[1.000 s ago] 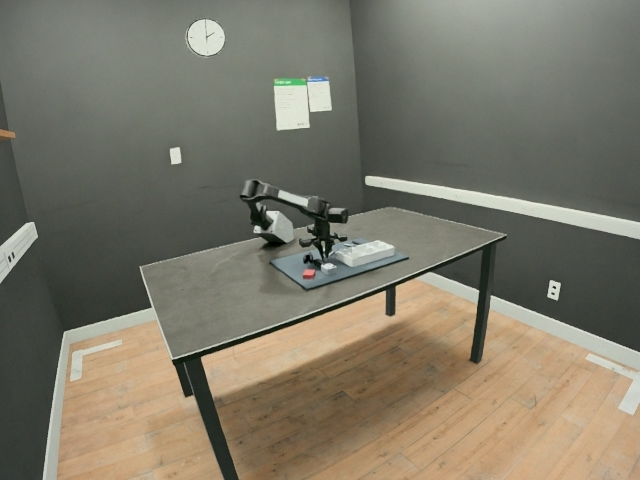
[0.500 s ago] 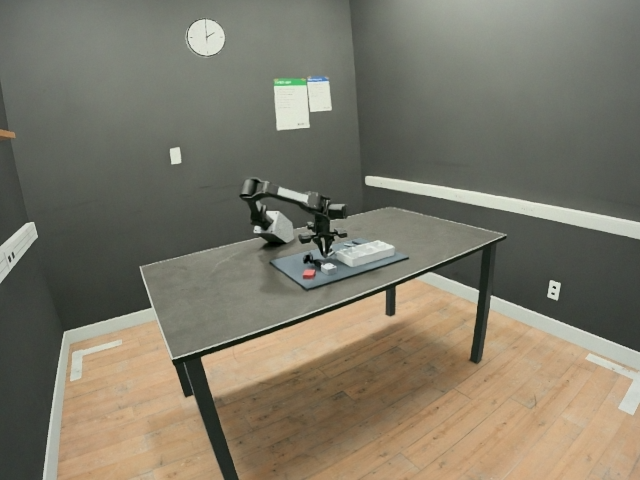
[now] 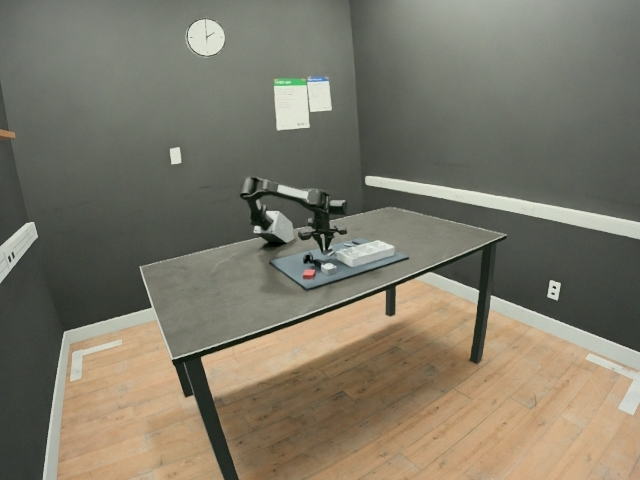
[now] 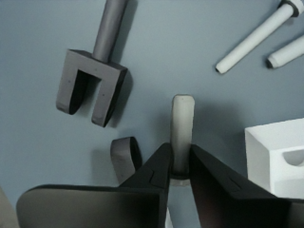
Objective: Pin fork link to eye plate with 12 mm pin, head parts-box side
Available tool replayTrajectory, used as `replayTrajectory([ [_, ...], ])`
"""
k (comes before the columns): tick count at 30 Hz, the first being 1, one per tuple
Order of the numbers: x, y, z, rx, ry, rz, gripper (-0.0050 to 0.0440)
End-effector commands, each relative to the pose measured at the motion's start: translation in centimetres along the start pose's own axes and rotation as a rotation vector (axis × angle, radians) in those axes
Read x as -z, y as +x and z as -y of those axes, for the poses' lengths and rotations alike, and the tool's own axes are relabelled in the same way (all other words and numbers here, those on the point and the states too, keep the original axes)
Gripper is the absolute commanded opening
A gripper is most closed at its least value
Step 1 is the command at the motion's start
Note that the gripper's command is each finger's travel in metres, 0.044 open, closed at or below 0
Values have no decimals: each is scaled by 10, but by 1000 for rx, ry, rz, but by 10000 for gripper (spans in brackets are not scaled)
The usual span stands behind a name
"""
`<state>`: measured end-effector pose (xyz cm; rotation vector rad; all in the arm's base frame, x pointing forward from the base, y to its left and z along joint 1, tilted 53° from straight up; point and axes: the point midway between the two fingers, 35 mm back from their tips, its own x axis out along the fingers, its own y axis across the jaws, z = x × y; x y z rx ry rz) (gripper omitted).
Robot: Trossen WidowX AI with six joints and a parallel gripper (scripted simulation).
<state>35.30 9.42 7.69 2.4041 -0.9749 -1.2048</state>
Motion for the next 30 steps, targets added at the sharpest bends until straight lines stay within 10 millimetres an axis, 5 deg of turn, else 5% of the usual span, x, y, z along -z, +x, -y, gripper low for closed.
replayTrajectory([
  [1,8,-12,-1,23,29,-18,-50],
  [17,7,-10,3,15,32,-12,-50],
  [30,72,-9,28,12,449,-8,-50],
])
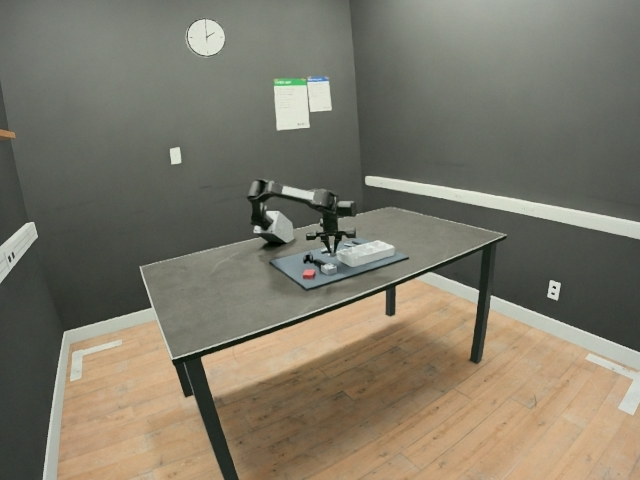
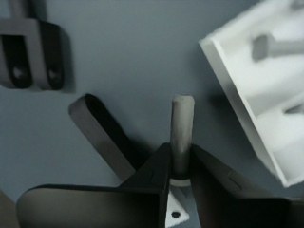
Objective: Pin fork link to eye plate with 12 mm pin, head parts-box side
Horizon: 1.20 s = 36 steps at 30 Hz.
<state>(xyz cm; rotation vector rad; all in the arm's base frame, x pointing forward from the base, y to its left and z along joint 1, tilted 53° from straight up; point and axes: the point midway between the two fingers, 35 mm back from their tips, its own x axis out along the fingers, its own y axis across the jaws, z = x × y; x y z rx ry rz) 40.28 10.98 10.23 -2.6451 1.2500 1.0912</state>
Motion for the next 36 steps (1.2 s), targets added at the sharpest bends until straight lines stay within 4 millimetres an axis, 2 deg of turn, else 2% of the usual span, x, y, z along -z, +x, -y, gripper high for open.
replayTrajectory([
  [1,17,-4,17,1,126,-2,-50],
  [8,24,-6,25,6,189,-3,-50],
  [17,27,-8,24,12,196,-5,-50],
  [36,24,3,22,1,181,-1,-50],
])
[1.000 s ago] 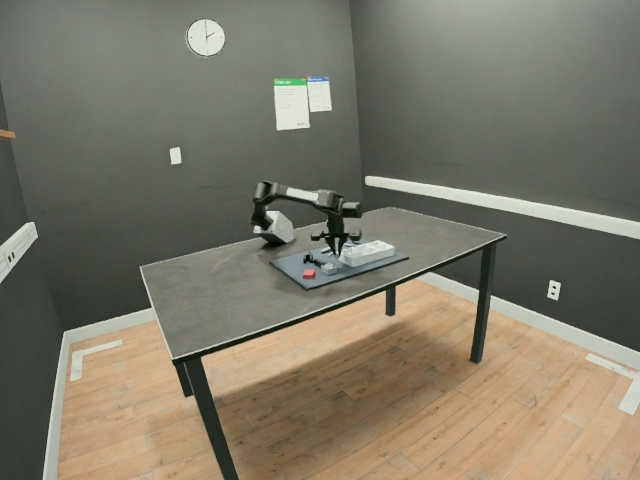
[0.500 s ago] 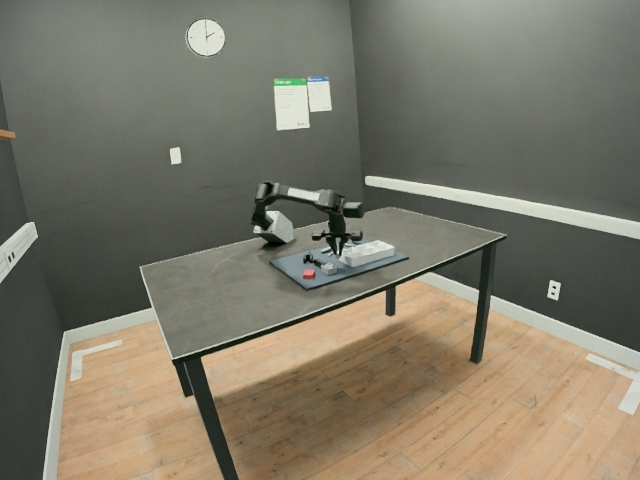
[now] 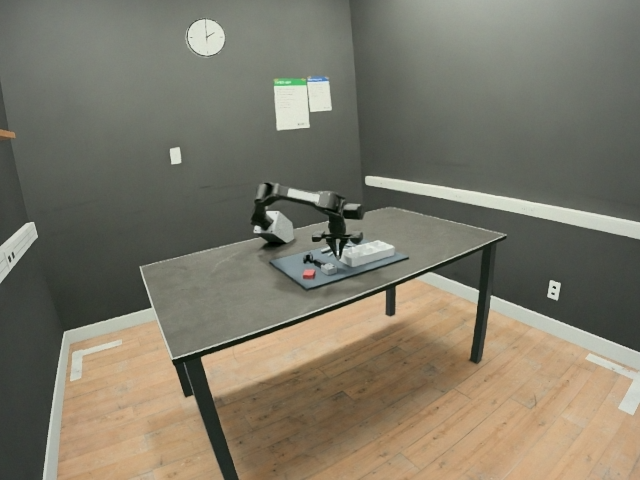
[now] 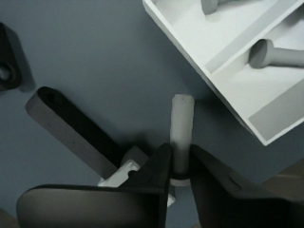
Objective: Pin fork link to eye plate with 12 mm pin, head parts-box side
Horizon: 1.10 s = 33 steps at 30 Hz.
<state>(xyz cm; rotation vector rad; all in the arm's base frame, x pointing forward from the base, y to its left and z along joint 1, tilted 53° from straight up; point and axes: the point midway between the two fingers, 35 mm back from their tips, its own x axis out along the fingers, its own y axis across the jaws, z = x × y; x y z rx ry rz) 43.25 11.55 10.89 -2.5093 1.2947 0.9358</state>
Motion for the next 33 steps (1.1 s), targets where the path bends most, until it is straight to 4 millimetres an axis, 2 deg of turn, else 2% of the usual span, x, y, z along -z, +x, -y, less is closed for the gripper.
replayTrajectory([
  [1,4,-1,0,10,4,-2,-50],
  [20,2,20,1,6,-1,1,-50],
  [33,3,27,2,11,2,-1,-50],
])
